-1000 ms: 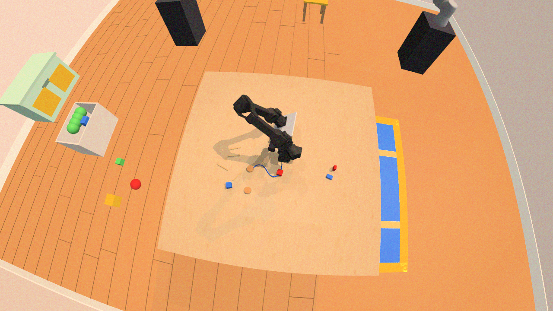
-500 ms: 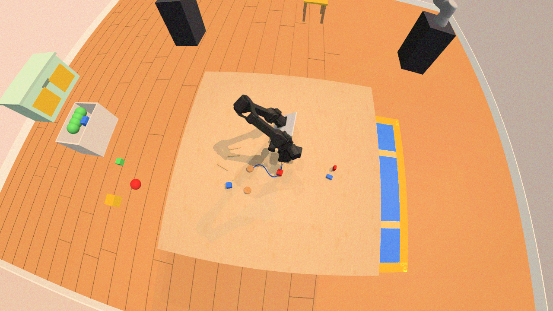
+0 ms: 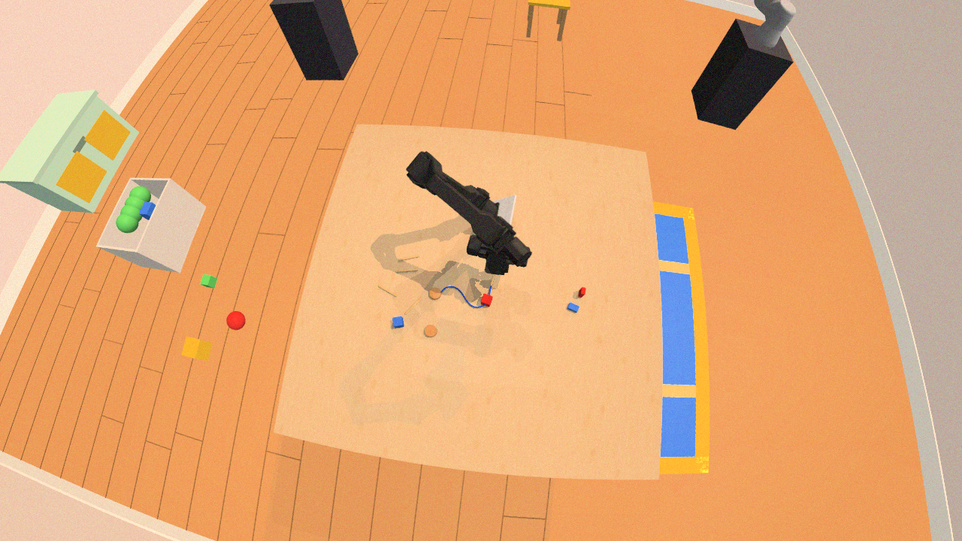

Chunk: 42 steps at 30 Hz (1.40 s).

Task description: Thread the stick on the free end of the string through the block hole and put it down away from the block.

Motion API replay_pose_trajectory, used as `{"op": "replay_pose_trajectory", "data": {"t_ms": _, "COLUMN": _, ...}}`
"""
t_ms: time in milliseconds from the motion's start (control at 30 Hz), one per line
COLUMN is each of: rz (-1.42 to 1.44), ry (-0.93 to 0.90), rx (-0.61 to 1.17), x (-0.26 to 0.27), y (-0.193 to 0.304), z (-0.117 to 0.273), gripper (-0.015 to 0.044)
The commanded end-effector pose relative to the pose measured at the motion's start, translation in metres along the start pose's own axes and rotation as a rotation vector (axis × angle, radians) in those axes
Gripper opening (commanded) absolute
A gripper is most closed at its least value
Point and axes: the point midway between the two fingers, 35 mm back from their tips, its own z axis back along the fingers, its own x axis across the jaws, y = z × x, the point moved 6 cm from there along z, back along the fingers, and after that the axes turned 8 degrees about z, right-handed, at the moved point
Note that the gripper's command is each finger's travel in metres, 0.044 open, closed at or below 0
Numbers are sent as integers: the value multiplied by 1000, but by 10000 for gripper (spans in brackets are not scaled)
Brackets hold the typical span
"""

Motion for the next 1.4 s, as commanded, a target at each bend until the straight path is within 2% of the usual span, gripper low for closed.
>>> {"op": "replay_pose_trajectory", "data": {"t_ms": 0, "rz": 0, "ry": 0, "rx": -1, "x": 0, "y": 0, "z": -1, "gripper": 262}}
{"op": "replay_pose_trajectory", "data": {"t_ms": 167, "rz": 0, "ry": 0, "rx": 0, "x": 0, "y": 0, "z": 1, "gripper": 394}}
{"op": "replay_pose_trajectory", "data": {"t_ms": 233, "rz": -1, "ry": -1, "rx": 1, "x": 1, "y": -2, "z": 18, "gripper": 440}}
{"op": "replay_pose_trajectory", "data": {"t_ms": 300, "rz": -2, "ry": -1, "rx": 2, "x": 1, "y": -2, "z": 27, "gripper": 440}}
{"op": "replay_pose_trajectory", "data": {"t_ms": 1367, "rz": 2, "ry": -1, "rx": -6, "x": 1, "y": -2, "z": 24, "gripper": 440}}
